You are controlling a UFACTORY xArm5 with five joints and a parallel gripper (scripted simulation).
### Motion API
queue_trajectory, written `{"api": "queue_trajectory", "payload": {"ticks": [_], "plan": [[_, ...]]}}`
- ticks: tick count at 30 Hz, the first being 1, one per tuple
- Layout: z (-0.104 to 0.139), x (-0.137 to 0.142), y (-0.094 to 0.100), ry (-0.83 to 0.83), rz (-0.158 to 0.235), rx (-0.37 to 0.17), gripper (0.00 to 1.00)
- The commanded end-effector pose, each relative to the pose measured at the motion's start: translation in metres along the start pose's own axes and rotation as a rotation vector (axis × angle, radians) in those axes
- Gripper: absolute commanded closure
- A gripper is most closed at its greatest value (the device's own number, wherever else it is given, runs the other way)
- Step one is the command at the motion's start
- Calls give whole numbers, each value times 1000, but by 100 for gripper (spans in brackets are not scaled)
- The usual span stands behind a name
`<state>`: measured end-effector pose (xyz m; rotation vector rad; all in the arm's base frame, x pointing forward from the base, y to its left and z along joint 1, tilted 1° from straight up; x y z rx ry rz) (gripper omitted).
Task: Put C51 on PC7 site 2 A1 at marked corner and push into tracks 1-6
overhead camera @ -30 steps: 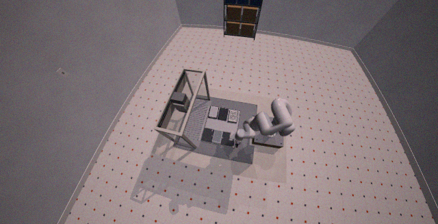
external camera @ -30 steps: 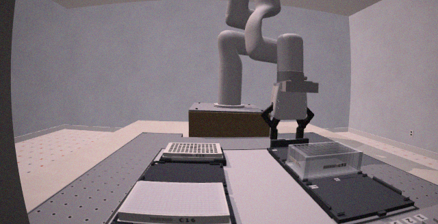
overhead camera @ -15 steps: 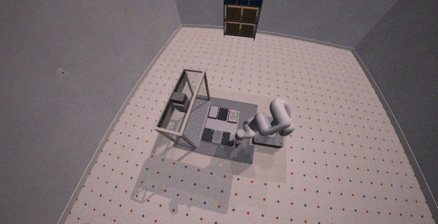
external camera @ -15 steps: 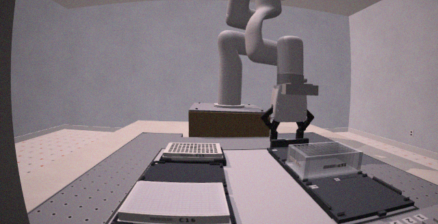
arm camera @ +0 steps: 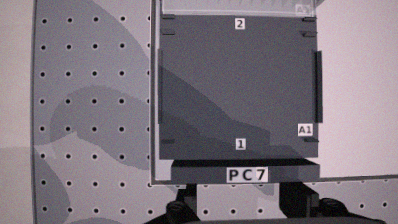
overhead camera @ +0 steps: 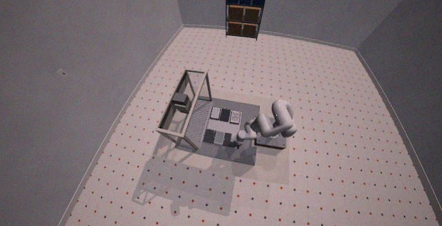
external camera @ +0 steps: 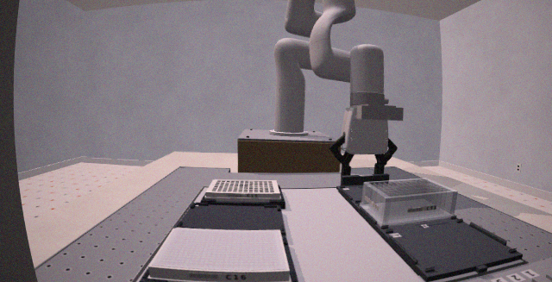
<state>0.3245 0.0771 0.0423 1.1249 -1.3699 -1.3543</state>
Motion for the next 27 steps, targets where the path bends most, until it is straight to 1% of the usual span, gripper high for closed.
{"api": "queue_trajectory", "payload": {"ticks": [1,27], "plan": [[-5,-1,1,0,-1,3,19],[-27,-1,1,0,-1,3,19]]}}
Point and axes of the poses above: the point where the finger pads meet when closed, its own y axis back along the fingers, its own x axis across the jaws, z = x × y, the point moved 10 cm from there along y, back along the fingers, and after that the axes turned 1 degree about -y, right-handed, at the moved point
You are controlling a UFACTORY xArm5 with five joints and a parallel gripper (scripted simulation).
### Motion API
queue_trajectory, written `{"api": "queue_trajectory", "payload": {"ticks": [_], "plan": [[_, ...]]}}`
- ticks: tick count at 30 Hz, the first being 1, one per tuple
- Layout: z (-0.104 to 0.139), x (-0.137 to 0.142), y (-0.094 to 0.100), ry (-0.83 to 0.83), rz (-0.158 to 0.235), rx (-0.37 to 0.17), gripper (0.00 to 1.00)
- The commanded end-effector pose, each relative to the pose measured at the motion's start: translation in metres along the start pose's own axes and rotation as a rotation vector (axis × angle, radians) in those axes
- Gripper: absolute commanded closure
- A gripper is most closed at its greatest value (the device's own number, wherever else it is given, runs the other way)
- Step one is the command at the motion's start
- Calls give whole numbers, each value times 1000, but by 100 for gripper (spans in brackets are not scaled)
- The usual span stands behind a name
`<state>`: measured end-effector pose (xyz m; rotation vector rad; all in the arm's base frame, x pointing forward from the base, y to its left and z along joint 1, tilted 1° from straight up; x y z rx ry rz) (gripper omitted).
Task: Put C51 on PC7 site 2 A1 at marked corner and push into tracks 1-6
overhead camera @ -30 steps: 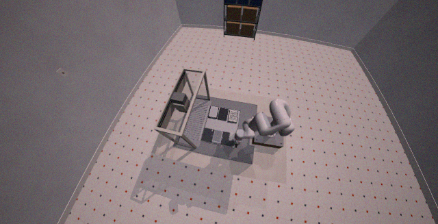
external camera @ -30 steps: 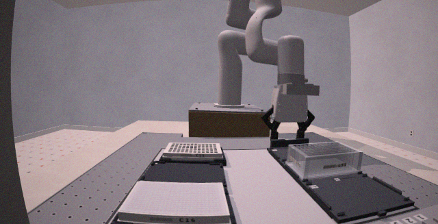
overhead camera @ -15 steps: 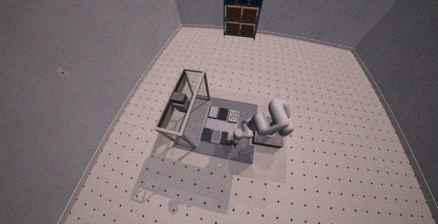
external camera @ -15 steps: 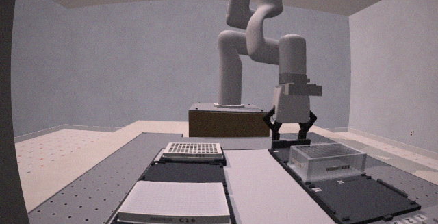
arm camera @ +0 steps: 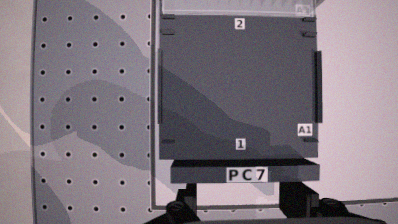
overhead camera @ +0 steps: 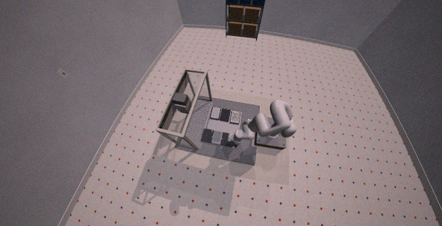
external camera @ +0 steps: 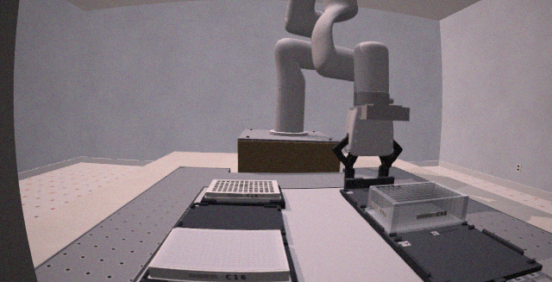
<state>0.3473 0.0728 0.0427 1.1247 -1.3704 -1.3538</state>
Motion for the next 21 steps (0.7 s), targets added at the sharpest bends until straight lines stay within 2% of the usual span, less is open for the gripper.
{"api": "queue_trajectory", "payload": {"ticks": [1,21], "plan": [[-5,0,1,0,-1,3,19],[-23,-1,1,0,-1,3,19]]}}
Point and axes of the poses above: the point where the finger pads meet when closed, its own y axis back along the fingers, its own x axis across the jaws, z = x × y, the point moved 10 cm from there along y, back along the fingers, and after that the axes turned 1 degree about -y, right-handed, at the moved point
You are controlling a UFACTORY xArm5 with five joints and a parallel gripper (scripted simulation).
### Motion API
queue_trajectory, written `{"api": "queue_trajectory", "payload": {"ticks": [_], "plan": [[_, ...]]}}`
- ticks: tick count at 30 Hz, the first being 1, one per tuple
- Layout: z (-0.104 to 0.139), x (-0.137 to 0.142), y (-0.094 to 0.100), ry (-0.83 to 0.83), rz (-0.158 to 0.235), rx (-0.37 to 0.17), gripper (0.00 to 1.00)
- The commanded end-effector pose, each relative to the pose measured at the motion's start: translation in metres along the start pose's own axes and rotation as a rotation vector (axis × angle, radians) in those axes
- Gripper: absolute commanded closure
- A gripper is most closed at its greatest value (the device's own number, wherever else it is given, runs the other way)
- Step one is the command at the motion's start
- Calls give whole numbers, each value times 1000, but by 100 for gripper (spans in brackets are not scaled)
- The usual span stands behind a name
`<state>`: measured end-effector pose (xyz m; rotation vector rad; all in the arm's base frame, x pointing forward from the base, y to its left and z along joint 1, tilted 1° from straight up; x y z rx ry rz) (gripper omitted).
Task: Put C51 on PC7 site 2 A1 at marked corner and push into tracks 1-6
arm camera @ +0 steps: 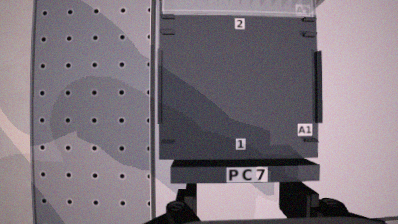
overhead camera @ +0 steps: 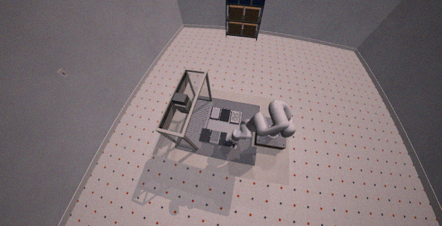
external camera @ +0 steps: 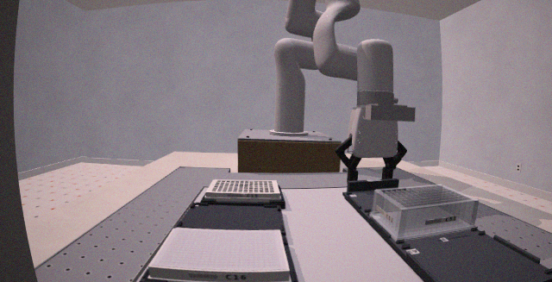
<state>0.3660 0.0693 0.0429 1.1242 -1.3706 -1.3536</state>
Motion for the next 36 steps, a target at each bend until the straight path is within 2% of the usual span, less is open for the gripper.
{"api": "queue_trajectory", "payload": {"ticks": [1,36], "plan": [[-5,0,1,0,-1,3,19],[-36,-1,1,0,-1,3,19]]}}
Point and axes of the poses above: the point where the finger pads meet when closed, its own y axis back along the fingers, its own x axis across the jaws, z = x × y, the point moved 10 cm from there along y, back along the fingers, and after that the axes turned 1 degree about -y, right-handed, at the moved point
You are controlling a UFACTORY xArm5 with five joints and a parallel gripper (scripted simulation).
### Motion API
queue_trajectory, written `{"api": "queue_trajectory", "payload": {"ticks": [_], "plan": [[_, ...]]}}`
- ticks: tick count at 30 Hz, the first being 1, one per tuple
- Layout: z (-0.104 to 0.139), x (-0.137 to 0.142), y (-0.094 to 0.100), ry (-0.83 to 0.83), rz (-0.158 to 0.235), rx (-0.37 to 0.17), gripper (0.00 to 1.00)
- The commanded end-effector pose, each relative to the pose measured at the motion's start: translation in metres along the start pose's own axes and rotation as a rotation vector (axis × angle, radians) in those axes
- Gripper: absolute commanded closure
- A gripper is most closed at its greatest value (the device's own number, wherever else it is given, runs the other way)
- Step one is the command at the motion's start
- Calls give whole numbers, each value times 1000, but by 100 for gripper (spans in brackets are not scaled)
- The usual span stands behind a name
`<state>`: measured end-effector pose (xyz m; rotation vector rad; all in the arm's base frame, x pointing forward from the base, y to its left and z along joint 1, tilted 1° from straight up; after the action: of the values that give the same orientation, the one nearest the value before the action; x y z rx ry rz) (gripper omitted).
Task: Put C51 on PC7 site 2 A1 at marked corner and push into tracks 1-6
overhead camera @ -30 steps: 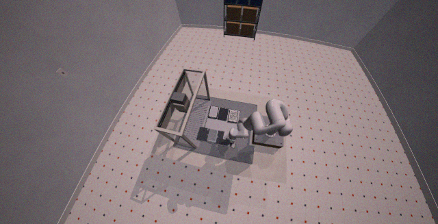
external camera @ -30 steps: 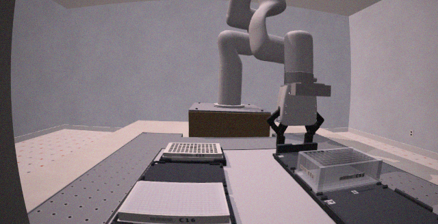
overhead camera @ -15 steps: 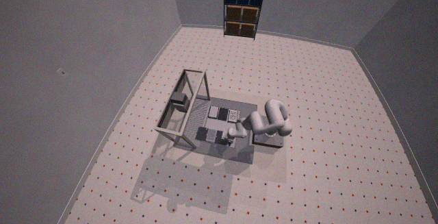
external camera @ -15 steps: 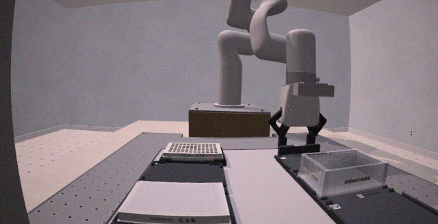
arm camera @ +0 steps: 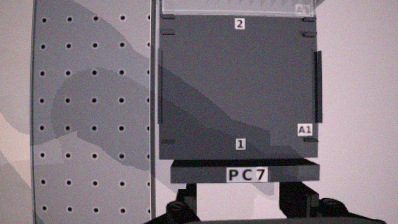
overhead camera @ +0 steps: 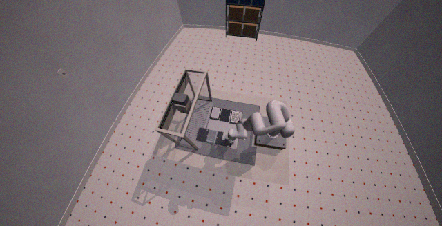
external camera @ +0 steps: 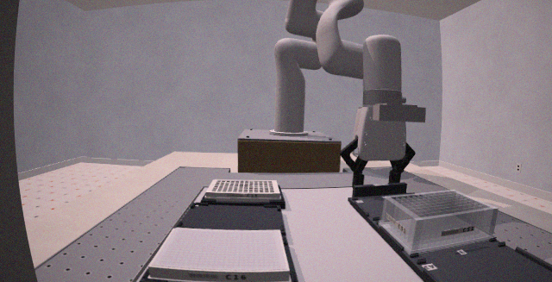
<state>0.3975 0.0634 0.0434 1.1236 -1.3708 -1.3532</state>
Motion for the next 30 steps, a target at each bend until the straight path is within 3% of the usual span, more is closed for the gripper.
{"api": "queue_trajectory", "payload": {"ticks": [1,30], "plan": [[-5,0,1,0,-1,3,19],[-30,-1,1,0,-1,3,19]]}}
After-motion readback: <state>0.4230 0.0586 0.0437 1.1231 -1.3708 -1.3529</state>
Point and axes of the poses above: the point where the finger pads meet when closed, its own y axis back along the fingers, its own x axis across the jaws, z = x × y, the point moved 10 cm from there along y, back along the fingers, and after that the axes turned 1 degree about -y, right-handed, at the moved point
